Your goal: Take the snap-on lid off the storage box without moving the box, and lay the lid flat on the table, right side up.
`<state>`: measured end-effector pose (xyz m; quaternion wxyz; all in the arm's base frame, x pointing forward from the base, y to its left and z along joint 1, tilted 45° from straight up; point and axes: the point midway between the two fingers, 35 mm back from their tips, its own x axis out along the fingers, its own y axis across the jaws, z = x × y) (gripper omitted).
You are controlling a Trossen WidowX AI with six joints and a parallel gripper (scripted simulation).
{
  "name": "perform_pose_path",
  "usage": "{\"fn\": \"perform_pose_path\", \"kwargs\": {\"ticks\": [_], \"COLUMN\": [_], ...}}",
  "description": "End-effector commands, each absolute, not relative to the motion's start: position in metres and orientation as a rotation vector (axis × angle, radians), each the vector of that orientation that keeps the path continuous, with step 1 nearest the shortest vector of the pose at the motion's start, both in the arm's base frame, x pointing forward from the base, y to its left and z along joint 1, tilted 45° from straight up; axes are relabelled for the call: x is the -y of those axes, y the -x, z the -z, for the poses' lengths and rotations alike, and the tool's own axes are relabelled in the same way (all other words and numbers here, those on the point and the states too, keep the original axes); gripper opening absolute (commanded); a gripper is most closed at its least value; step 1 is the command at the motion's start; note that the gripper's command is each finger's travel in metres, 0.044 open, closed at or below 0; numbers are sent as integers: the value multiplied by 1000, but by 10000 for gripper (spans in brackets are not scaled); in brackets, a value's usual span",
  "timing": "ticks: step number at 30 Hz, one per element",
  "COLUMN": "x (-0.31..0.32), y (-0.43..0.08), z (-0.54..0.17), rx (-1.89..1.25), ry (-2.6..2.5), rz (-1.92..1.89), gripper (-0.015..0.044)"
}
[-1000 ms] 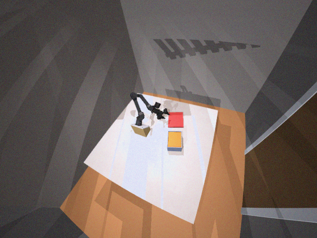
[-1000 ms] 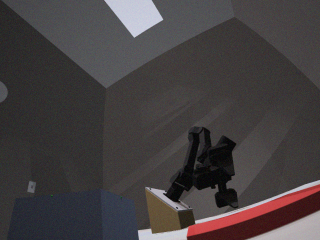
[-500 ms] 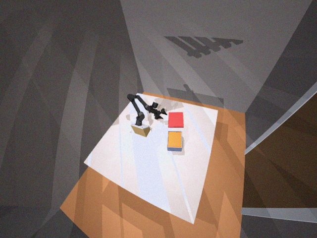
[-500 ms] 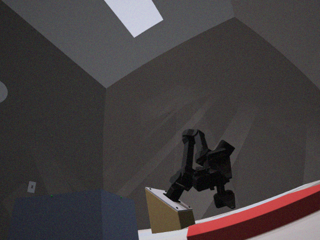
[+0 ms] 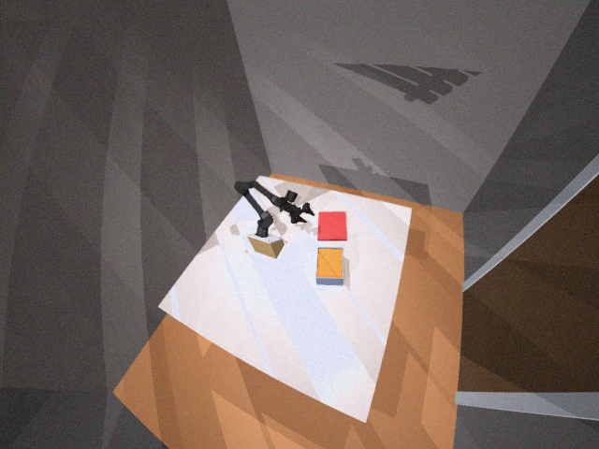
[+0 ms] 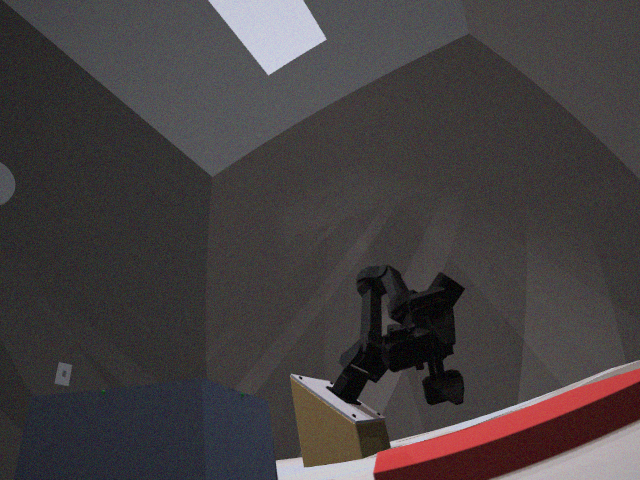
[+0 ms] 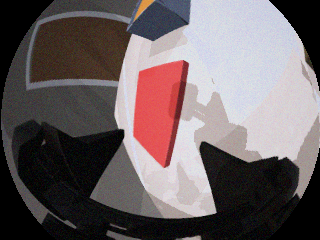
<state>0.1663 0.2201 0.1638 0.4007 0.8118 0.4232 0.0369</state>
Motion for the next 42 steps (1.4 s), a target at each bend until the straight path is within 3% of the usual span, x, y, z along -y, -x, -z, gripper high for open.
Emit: {"fn": "perform_pose_path", "kwargs": {"ticks": [1,42], "x": [-214,-175], "y": [-164,-153], "z": [-172,-198], "rx": [-1073,-1072], "ry": [-2052,-2050], "rz": [-104,-104], "gripper": [440,440]}}
